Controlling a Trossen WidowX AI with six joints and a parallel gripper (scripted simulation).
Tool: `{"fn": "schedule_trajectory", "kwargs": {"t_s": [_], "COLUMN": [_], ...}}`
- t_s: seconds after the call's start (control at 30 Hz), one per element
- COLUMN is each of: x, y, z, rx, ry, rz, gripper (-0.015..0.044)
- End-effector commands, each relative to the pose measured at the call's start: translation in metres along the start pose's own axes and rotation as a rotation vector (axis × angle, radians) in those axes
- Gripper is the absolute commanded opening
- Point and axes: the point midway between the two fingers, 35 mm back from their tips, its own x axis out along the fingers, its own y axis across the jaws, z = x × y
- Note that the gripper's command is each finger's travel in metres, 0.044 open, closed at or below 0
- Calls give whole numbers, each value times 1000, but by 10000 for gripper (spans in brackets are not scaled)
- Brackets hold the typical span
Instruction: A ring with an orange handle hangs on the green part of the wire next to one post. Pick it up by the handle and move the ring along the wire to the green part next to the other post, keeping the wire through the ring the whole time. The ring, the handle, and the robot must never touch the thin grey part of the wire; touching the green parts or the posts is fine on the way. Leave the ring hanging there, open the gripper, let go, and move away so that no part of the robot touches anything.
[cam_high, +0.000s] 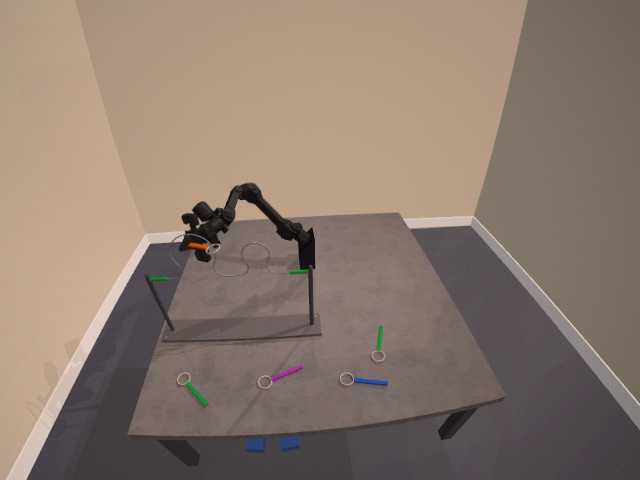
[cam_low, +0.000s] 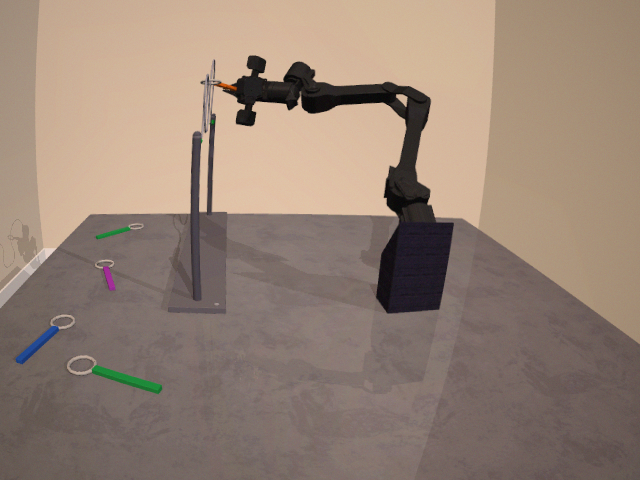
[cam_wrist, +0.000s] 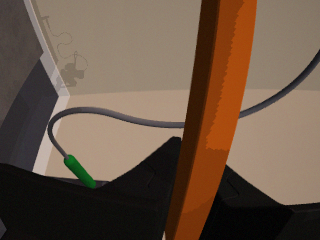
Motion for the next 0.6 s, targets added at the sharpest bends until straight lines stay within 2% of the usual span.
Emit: {"fn": "schedule_trajectory", "kwargs": {"t_s": [0.0, 0.57], "x": [0, 0], "y": [0, -8], "z": [3, 4], "rx": [-50, -241], "ry": [-14, -37], "rz": [-27, -136], "gripper": [-150, -150]}}
